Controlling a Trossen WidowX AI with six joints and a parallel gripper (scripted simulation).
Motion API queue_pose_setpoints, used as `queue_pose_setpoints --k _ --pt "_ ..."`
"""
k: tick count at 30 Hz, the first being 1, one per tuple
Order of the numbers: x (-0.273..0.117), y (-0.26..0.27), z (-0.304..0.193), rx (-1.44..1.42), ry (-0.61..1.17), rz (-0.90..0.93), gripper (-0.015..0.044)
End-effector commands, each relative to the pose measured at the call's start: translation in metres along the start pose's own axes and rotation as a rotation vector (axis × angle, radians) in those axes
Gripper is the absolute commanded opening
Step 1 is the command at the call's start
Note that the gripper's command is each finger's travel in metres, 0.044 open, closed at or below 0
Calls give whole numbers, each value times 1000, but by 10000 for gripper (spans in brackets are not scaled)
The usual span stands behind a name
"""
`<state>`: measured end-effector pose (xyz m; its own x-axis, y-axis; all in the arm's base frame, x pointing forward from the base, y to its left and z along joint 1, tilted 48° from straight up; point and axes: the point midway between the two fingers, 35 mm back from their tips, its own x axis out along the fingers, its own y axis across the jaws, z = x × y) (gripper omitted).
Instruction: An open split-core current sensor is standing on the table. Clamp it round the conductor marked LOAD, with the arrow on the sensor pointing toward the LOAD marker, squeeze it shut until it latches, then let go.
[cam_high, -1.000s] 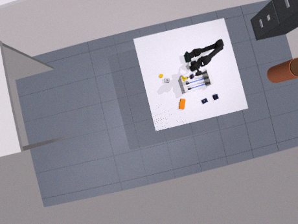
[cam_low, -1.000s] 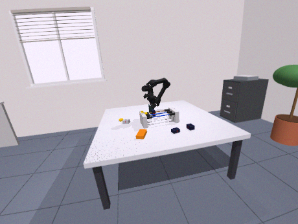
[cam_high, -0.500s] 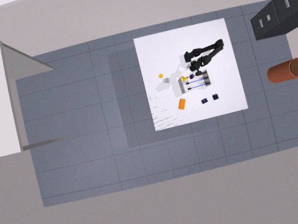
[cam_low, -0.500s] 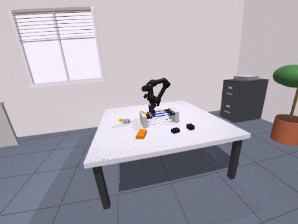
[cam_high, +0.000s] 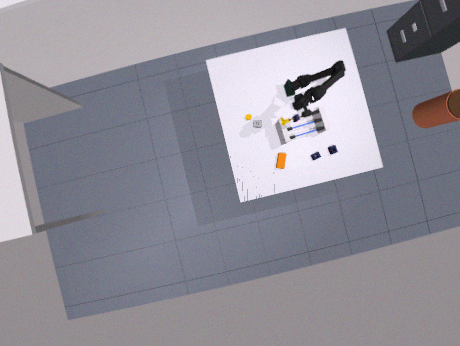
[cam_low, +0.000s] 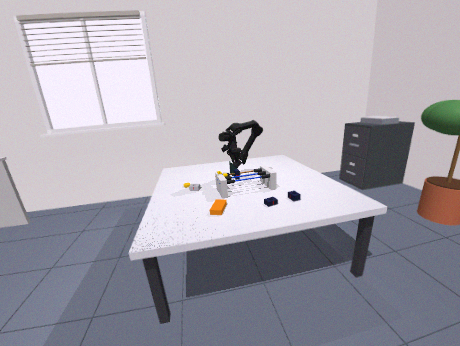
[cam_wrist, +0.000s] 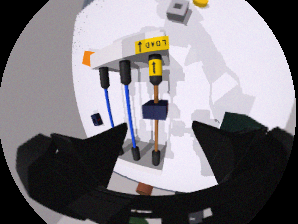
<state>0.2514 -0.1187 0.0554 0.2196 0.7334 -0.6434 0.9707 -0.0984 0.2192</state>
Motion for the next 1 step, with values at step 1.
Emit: queue_pose_setpoints --k 1 --pt "0 0 0 0 0 0 440"
